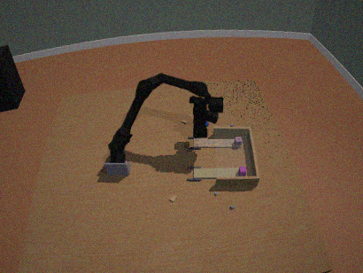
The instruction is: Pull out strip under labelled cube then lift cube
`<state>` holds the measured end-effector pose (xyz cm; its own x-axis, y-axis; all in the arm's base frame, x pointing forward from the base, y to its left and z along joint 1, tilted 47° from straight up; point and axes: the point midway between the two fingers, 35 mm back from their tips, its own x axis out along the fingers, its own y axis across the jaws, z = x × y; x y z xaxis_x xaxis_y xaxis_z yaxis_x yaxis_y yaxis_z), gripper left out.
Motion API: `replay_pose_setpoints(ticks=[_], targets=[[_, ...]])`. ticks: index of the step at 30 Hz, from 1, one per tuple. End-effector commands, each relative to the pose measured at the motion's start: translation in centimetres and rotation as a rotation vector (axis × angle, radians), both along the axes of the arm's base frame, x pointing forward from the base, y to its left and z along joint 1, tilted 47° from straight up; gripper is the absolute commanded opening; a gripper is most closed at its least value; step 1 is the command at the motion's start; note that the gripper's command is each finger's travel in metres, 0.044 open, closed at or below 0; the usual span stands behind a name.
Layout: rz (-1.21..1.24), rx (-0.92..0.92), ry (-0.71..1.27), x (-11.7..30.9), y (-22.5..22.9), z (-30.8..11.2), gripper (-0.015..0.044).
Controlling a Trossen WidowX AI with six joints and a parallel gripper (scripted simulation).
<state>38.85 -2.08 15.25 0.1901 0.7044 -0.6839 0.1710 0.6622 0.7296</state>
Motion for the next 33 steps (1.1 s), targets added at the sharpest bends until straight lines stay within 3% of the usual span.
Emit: replay_pose_setpoints(ticks=[1,33], targets=[[0.000,-0.001,0.011,0.0,0.5,-0.5,0.0000],[0.000,0.004,0.009,1.0,4.2,-3.7,0.0000]])
